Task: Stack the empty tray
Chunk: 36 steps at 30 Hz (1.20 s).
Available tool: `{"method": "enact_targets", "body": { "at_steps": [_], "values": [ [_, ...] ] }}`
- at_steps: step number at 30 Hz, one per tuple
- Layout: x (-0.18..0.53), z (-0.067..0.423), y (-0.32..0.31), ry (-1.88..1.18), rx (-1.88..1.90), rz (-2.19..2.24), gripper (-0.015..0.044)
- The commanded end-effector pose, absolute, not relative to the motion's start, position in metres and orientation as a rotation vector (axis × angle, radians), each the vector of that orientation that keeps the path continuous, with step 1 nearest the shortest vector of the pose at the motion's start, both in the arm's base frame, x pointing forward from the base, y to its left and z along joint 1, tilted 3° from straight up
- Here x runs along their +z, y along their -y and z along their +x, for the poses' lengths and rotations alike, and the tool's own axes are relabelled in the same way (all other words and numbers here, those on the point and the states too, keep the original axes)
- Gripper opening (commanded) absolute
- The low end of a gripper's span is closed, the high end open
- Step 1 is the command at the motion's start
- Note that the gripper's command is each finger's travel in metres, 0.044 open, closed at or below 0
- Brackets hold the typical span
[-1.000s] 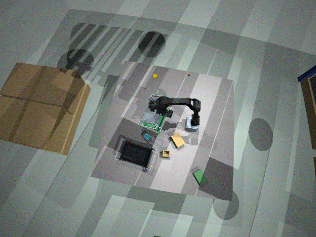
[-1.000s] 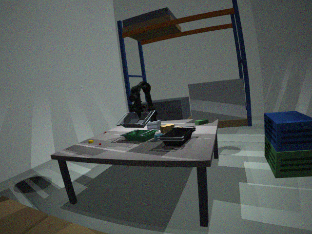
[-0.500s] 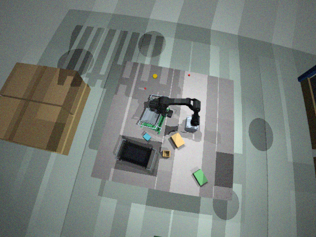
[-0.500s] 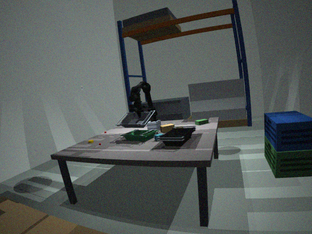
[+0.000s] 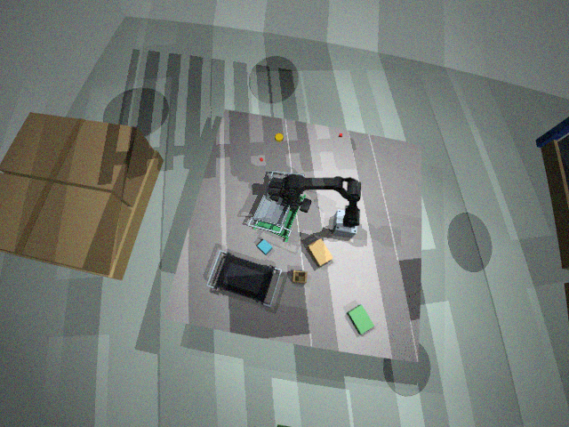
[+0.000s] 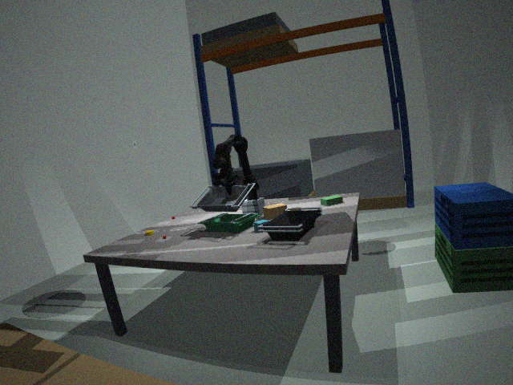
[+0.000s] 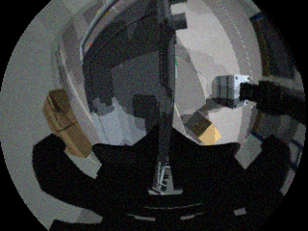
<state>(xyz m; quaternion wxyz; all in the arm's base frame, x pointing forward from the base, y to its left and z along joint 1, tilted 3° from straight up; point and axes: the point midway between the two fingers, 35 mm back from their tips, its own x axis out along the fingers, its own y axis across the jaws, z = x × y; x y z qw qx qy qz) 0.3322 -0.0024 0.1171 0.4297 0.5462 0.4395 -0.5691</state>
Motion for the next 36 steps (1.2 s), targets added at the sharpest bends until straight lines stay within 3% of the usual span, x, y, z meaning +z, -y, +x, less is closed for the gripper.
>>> {"method": "enact_targets", "body": {
  "at_steps": [1,36],
  "values": [
    [0.114,0.335,0.003,-1.081,-1.410,1.376,0.0000],
    [0.071,0.325,0.001,-1.081,-1.410,1.376,0.0000]
  ]
}}
